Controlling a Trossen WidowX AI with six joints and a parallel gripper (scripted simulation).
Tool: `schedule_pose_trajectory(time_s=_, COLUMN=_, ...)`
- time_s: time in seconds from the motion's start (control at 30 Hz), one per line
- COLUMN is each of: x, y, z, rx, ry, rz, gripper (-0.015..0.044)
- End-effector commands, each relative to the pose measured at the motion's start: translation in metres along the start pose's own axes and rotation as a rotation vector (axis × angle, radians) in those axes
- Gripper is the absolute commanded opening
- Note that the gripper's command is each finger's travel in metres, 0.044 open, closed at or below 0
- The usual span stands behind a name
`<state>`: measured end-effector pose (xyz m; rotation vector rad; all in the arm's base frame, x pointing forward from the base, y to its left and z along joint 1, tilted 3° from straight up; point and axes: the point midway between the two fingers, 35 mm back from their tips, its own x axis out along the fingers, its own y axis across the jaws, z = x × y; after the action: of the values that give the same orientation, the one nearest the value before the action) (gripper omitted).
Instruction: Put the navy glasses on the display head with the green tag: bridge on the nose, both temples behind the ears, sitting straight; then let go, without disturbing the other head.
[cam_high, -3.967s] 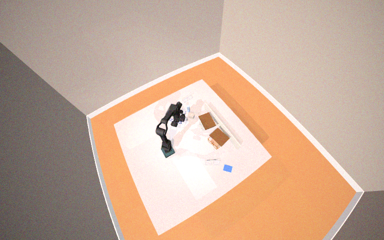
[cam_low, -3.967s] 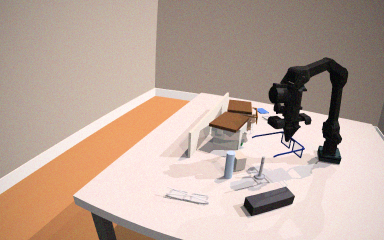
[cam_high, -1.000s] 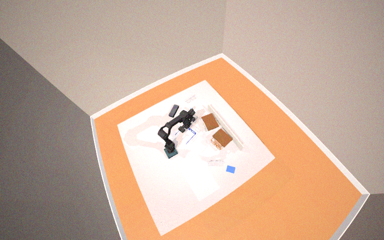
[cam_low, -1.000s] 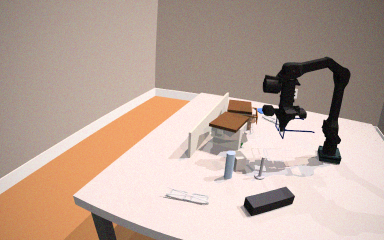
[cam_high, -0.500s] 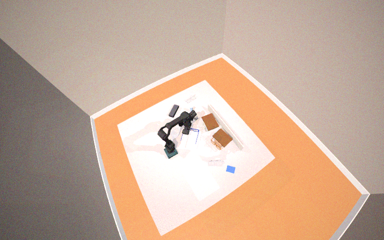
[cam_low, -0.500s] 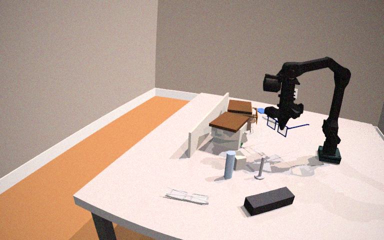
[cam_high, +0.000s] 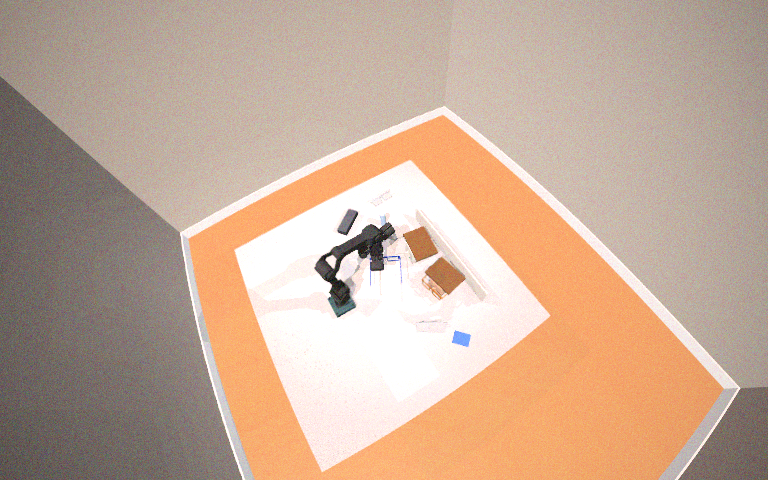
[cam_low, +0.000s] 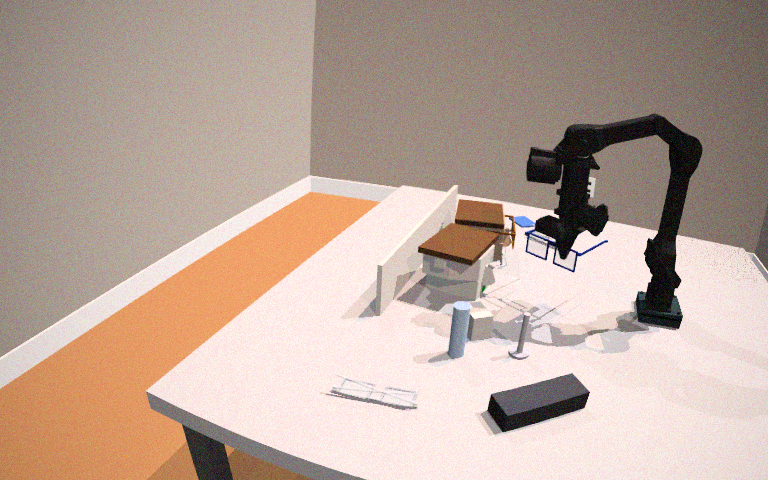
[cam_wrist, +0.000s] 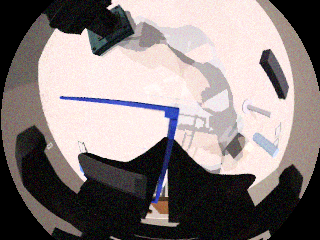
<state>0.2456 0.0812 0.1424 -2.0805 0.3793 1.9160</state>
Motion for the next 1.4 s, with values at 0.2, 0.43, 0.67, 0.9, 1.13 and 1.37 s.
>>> schedule_pose_trajectory(time_s=0.2, x=0.010, y=0.000, z=0.000, rx=-0.018, ry=-0.008, rz=0.000, gripper=0.0000)
schedule_pose_trajectory(time_s=0.43, x=0.016, y=-0.001, z=0.000, rx=-0.026, ry=-0.008, rz=0.000, gripper=0.0000)
schedule_pose_trajectory(time_s=0.67, x=0.022, y=-0.001, z=-0.001, rx=-0.034, ry=-0.008, rz=0.000, gripper=0.0000)
schedule_pose_trajectory(time_s=0.9, x=0.027, y=-0.001, z=-0.002, rx=-0.042, ry=-0.008, rz=0.000, gripper=0.0000)
schedule_pose_trajectory(time_s=1.13, x=0.033, y=-0.001, z=-0.002, rx=-0.050, ry=-0.008, rz=0.000, gripper=0.0000)
schedule_pose_trajectory(time_s=1.37, x=0.039, y=-0.001, z=-0.002, rx=-0.058, ry=-0.008, rz=0.000, gripper=0.0000)
